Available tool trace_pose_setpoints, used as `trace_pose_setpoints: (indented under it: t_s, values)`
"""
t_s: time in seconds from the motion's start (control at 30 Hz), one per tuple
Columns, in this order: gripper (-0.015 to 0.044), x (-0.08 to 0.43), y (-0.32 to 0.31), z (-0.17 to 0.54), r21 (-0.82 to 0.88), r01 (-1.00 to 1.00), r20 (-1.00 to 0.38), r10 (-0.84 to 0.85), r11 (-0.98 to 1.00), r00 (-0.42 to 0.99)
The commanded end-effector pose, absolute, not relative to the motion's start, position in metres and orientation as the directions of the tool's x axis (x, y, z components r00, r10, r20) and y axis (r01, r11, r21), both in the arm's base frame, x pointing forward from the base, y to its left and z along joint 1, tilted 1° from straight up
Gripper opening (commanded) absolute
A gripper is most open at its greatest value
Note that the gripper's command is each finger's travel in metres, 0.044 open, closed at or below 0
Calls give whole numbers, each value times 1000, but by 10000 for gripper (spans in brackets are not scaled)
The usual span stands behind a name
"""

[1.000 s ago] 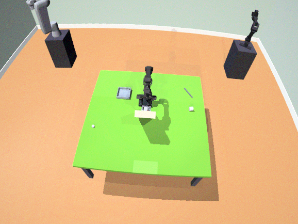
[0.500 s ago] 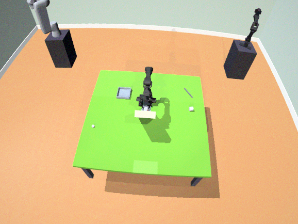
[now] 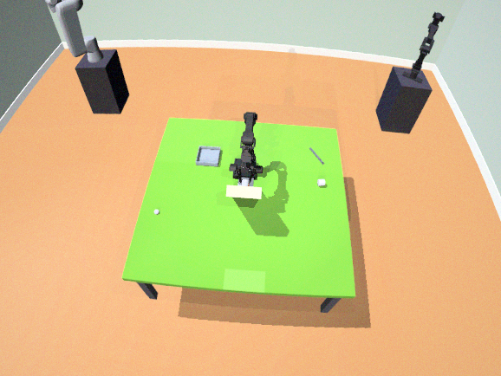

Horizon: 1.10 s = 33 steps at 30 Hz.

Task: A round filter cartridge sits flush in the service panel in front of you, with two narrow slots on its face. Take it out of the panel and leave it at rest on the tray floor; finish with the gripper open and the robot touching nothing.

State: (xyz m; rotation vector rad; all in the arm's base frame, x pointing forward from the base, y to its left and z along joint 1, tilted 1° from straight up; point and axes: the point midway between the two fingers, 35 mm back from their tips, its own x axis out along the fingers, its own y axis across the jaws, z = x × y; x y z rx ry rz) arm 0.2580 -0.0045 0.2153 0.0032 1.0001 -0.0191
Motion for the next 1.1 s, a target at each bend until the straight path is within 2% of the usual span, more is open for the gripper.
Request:
trace_pose_setpoints:
  t_s: [0.0, 0.1, 0.33, 0.63, 1.07]
  values:
    - [199, 258, -5, 216, -7, 18, -841, -15, 1000, 541]
    - [179, 258, -5, 216, -7, 18, -841, -15, 1000, 541]
    - [0, 262, -5, 222, -6, 17, -841, -14, 1000, 541]
    - [0, 271, -4, 237, -4, 16, -841, -12, 1000, 541]
    - [0, 248, -4, 285, -4, 16, -842, -12, 1000, 539]
